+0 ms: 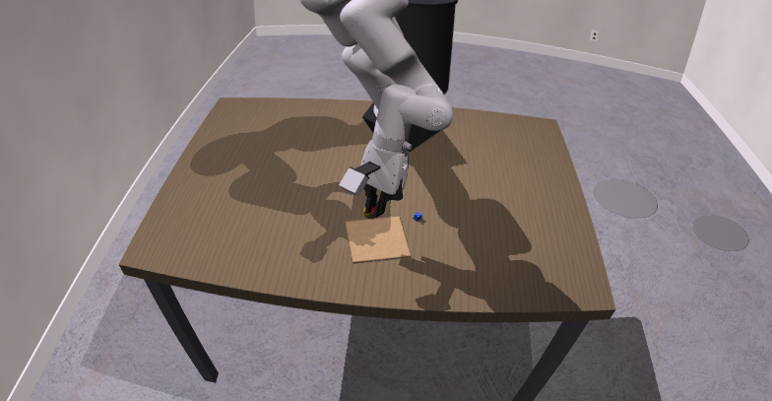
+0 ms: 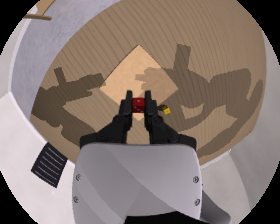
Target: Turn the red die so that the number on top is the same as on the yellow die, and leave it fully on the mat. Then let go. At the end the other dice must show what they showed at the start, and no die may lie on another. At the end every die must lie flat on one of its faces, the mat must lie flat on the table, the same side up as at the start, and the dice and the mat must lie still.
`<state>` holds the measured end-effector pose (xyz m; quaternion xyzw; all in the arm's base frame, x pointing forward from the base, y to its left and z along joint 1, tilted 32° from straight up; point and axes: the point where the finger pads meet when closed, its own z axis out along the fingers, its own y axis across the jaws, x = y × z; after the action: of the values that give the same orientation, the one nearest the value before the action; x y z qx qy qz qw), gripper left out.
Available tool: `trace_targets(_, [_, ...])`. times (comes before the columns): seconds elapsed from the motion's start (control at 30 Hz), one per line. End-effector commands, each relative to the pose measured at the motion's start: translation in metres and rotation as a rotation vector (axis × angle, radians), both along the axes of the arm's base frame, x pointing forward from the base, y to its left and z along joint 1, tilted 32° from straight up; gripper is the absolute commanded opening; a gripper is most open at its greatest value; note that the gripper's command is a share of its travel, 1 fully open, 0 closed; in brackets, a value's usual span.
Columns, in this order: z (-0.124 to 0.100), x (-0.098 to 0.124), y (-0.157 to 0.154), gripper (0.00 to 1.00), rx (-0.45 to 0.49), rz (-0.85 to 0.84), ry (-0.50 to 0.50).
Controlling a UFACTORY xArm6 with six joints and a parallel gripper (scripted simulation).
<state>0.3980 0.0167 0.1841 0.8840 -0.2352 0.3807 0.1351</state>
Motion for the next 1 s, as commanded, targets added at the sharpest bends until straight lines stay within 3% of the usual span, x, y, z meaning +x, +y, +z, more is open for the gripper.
trace_targets(0.0, [-0.0011, -0.0019, -0.0005, 0.11, -0.070, 0.000, -0.146])
trace_targets(0.23, [-0.0012, -0.0031, -0.0011, 0.11, -0.120, -0.001, -0.218])
trace_targets(0.3, [-0.0014, -0.0041, 0.0003, 0.11, -0.162, 0.006, -0.292])
trace_targets(0.63, [-0.0037, -0.0065, 0.0013, 0.11, -0.269, 0.015, -0.465])
trace_targets(0.97, [-0.0048, -0.0076, 0.0029, 0.11, -0.294, 0.023, -0.513])
